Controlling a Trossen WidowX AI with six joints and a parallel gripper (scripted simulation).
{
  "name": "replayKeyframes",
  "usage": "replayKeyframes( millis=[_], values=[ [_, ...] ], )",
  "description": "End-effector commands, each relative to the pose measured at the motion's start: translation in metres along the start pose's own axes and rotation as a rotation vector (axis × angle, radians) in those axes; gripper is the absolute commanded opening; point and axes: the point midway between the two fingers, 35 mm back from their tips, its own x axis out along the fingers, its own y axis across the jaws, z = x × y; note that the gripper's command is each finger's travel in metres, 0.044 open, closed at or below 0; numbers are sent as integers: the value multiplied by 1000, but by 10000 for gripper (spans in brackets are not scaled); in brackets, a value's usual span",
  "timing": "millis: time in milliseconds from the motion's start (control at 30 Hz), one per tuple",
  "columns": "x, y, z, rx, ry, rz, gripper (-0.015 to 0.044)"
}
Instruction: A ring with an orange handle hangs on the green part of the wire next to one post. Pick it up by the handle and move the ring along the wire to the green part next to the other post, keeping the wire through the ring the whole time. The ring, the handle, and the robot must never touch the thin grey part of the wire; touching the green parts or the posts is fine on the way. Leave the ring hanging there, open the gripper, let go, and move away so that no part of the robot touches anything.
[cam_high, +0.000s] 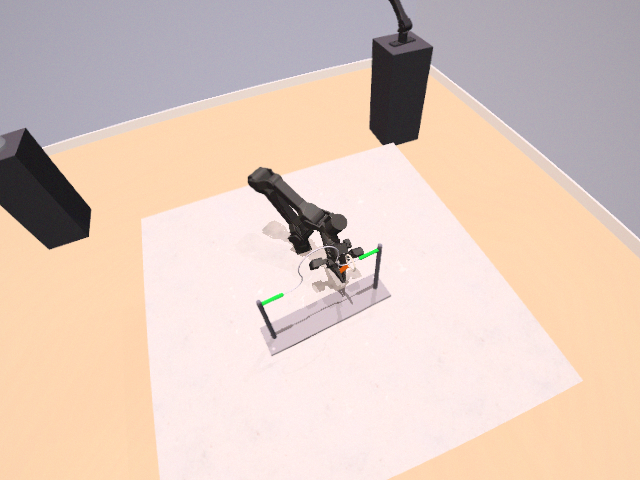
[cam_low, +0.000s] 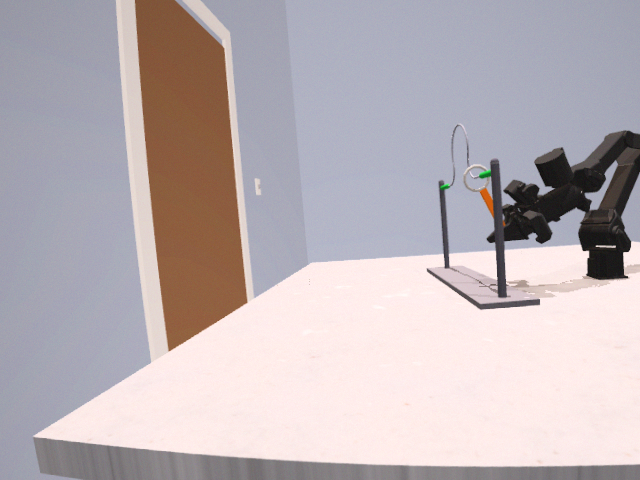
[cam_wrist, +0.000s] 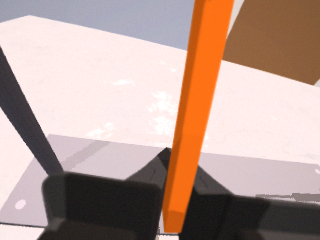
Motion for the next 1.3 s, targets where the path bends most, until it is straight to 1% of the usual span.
replayKeyframes(
  millis=[0,1267],
  values=[
    [-1,6,2,26,0,6,-150],
    [-7,50,4,64,0,24,-150]
  ],
)
